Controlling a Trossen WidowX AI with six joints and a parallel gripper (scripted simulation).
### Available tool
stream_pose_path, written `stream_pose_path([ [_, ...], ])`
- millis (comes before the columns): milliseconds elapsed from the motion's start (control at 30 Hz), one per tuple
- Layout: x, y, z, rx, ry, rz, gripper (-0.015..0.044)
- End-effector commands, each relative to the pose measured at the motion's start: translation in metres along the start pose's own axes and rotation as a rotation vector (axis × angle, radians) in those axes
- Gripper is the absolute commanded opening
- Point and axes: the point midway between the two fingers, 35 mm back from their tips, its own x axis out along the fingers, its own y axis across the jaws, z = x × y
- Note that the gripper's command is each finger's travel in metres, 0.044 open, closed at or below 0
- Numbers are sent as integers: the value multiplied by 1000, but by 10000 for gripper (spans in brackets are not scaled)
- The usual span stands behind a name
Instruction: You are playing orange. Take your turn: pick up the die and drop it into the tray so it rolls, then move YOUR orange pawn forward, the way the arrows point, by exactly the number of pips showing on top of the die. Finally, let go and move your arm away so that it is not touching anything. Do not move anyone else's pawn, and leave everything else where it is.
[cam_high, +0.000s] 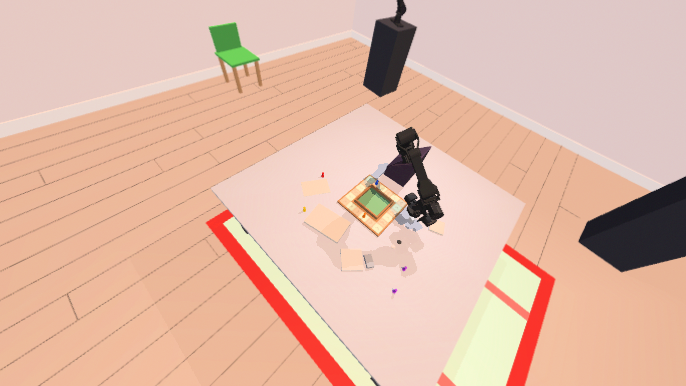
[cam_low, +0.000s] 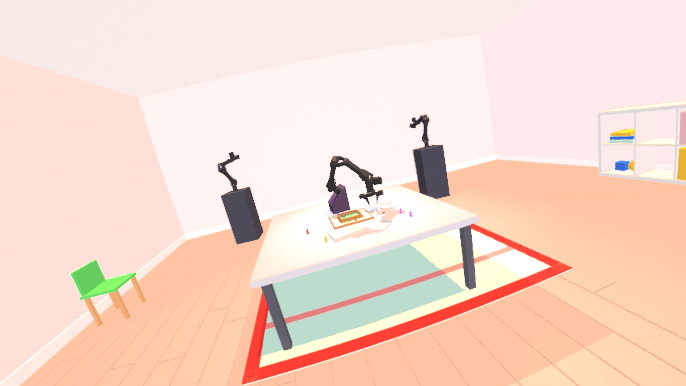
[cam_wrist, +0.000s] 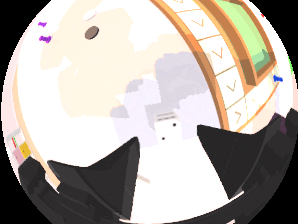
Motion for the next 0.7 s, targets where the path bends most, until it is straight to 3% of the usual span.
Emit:
stream_pose_path([
  [0, 7, -1, 0, -7, -5, -4, 275],
  [433, 25, -2, -1, -7, -5, -5, 275],
  [667, 25, -2, -1, -7, -5, -5, 111],
])
